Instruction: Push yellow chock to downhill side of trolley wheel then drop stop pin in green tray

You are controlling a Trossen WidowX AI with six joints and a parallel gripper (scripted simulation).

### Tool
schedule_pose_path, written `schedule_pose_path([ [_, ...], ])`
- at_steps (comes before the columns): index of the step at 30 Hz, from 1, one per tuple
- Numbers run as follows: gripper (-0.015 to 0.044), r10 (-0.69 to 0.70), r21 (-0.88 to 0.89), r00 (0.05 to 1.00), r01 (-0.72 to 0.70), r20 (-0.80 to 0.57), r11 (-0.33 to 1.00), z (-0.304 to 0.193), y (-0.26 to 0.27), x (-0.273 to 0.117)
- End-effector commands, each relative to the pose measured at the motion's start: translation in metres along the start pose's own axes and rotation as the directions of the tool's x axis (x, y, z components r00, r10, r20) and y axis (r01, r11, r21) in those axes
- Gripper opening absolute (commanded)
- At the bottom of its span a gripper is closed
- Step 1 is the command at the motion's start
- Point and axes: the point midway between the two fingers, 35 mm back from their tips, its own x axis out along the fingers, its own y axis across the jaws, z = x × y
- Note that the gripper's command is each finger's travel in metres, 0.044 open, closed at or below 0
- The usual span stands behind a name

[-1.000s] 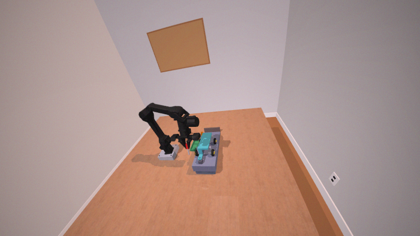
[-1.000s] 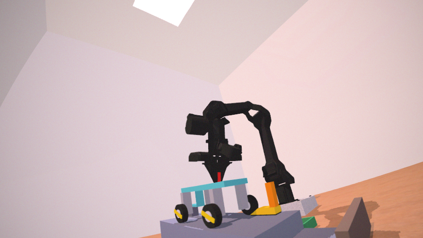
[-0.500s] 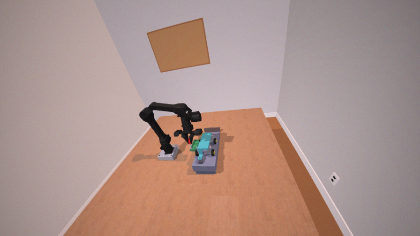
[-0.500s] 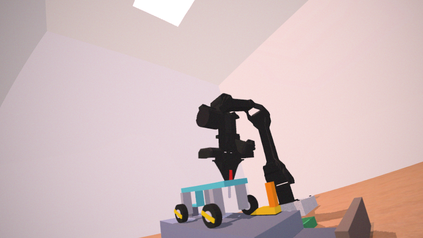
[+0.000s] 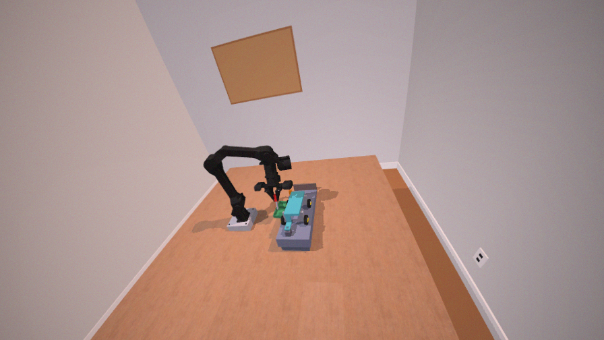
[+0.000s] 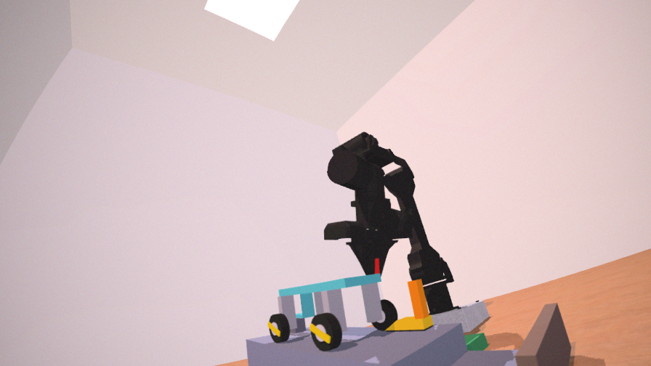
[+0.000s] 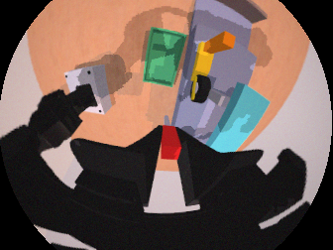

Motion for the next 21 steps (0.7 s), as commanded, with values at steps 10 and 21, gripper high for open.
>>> schedule_pose_path([
  [10,0.0,-0.003,0.004,1.0,0.003,0.007,1.0,0.05,0.003,-0.006],
  [21,0.0,-0.003,0.004,1.0,0.003,0.009,1.0,0.076,0.004,-0.012],
])
